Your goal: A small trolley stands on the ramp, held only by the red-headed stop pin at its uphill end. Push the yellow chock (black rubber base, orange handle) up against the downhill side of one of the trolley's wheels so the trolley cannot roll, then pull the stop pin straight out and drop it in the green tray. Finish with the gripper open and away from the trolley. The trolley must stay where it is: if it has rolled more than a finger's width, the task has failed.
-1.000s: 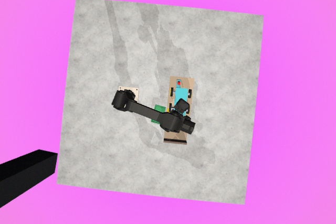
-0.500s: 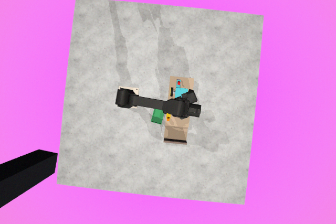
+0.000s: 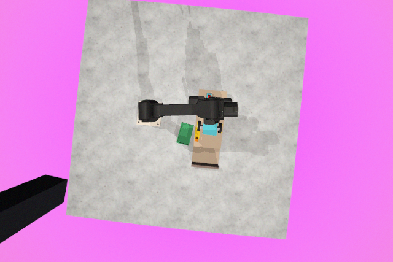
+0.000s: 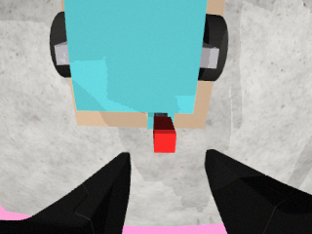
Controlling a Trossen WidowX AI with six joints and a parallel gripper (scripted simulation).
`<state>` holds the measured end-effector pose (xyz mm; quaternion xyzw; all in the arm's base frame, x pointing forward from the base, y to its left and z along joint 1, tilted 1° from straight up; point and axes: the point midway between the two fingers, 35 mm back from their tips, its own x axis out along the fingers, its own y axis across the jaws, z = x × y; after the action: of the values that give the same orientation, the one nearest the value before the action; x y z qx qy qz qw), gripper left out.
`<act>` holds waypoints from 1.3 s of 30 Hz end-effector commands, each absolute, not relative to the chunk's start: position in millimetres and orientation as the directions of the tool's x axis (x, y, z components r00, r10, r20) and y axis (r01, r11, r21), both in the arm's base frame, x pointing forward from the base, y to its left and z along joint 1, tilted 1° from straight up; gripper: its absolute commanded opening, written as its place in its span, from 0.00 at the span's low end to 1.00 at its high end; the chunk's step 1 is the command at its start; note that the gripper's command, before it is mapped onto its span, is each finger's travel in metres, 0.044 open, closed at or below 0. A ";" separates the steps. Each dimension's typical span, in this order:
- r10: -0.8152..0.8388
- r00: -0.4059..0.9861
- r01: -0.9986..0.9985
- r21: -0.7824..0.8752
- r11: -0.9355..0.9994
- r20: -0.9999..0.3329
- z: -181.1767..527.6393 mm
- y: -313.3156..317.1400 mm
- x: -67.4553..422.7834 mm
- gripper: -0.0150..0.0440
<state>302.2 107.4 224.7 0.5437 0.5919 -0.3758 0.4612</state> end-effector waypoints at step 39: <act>0.307 0.012 0.996 0.039 0.082 -0.952 186.2 125.1 301.8 0.58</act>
<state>301.8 123.2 190.2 0.5540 0.5858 -0.3882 0.4463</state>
